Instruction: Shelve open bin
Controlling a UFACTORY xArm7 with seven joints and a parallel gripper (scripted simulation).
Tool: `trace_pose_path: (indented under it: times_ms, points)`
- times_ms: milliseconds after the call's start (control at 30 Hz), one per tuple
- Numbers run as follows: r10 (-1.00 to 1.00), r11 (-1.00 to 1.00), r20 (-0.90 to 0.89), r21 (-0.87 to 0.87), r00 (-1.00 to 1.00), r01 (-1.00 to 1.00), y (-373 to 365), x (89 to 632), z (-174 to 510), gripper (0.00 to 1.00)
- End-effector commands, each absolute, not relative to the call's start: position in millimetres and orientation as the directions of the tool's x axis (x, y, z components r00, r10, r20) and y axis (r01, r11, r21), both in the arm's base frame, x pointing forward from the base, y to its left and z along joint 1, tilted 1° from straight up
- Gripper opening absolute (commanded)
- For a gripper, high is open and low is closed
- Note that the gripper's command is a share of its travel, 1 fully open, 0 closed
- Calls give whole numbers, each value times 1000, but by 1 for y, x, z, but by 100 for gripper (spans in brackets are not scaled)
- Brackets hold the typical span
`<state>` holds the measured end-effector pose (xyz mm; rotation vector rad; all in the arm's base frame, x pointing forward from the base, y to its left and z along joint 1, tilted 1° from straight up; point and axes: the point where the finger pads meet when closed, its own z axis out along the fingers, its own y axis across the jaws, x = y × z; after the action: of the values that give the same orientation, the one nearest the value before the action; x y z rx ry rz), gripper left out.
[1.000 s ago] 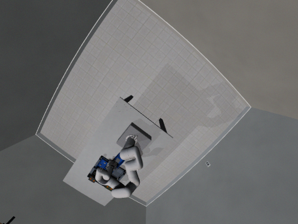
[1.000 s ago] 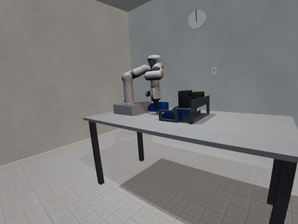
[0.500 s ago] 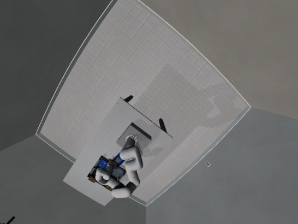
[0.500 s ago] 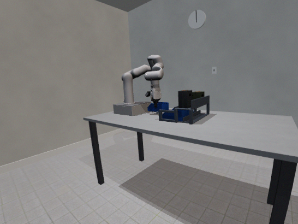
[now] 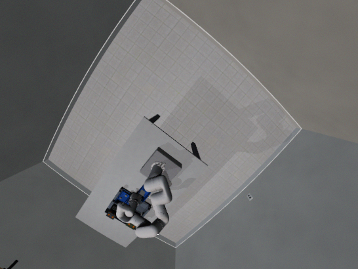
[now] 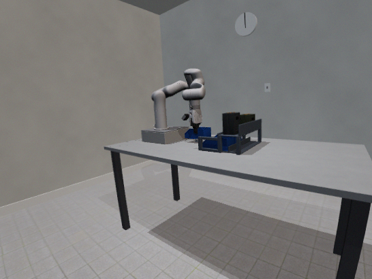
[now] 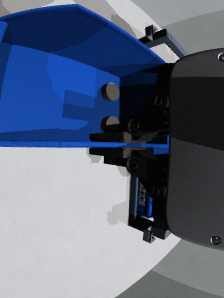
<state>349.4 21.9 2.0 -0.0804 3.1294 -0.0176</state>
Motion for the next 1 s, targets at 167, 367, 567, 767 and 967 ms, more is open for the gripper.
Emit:
trace_pose_path:
  times_ms: [167, 367, 567, 767, 967]
  points:
    - [-61, 998, -14, -12, -998, -61, 23, 350, 3, 0]
    - [-60, 998, -14, -12, -998, -60, 29, 350, 3, 0]
    - [-61, 998, -14, -12, -998, -61, 38, 350, 2, 0]
    - [-61, 998, -14, -12, -998, -61, 38, 350, 2, 0]
    - [-61, 998, -14, -12, -998, -60, 47, 350, 1, 0]
